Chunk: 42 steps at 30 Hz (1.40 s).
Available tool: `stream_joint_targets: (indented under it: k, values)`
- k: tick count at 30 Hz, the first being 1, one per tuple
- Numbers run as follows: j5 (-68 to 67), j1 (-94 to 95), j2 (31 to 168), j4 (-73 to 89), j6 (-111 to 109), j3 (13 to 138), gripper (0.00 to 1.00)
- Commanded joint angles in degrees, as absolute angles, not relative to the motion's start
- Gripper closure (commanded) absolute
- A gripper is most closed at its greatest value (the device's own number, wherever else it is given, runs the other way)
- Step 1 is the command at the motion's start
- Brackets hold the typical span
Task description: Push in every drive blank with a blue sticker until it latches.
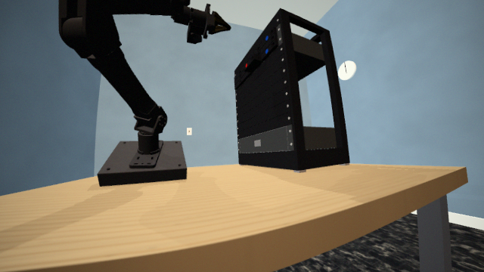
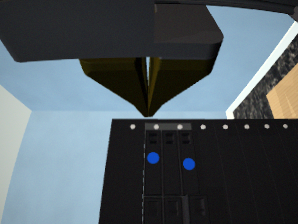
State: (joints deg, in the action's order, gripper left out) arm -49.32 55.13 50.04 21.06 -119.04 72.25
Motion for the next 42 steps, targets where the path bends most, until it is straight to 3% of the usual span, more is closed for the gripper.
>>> stream_joint_targets:
  k: [1,16,42]
  values:
    - [-56.1,60.2,47.1,22.3,-119.4,70.9,1.00]
    - [-71.7,75.5,43.9,22.5,-119.7,69.4,1.00]
    - [-72.3,76.4,44.2,21.9,-119.9,70.5,1.00]
